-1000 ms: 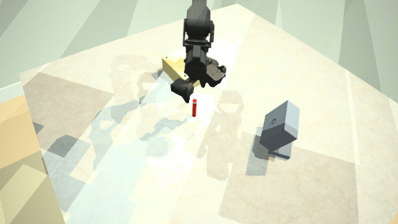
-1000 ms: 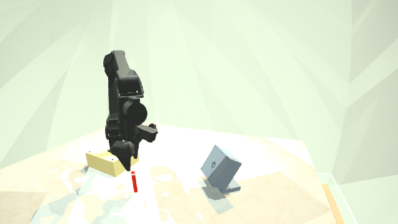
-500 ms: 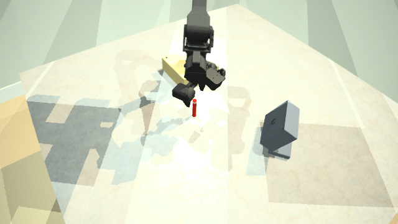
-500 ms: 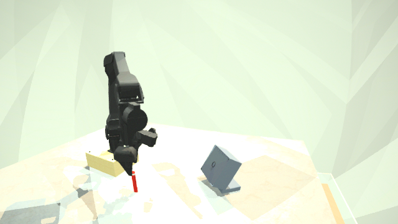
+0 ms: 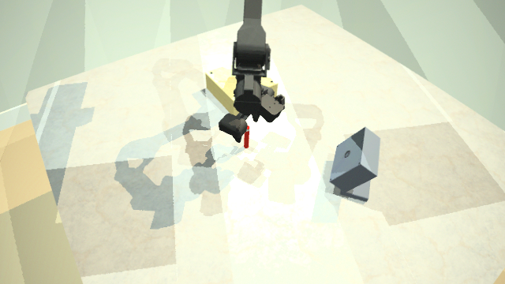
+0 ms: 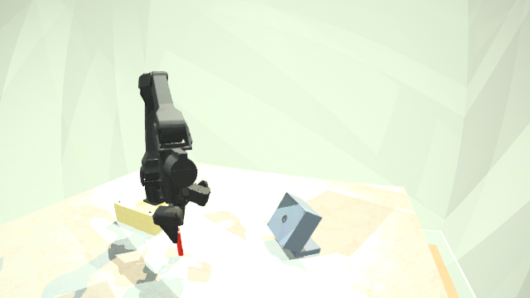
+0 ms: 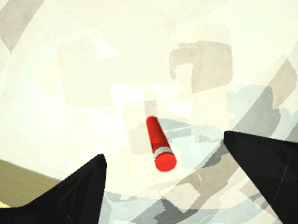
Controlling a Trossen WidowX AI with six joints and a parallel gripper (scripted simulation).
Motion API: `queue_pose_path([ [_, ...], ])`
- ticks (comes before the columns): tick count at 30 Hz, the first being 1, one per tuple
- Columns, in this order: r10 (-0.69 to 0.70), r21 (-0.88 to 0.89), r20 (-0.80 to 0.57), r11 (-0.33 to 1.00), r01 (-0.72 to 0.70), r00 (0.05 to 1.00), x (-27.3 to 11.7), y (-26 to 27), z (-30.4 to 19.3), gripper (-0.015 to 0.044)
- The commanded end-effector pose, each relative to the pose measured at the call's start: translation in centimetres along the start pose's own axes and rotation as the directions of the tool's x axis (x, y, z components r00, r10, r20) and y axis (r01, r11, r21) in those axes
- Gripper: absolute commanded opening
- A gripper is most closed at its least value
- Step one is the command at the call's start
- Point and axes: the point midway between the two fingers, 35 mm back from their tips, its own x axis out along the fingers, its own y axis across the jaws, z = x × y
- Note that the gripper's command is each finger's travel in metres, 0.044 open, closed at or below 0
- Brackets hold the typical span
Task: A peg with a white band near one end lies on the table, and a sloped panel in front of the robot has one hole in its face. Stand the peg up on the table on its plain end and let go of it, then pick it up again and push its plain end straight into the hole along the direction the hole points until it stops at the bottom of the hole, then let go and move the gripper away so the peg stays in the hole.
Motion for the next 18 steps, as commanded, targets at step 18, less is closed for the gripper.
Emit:
queue_pose_path([
  [18,0.004,-0.004,-0.009,1.0,-0.004,1.0,3.1,0.4,-0.3,0.044],
])
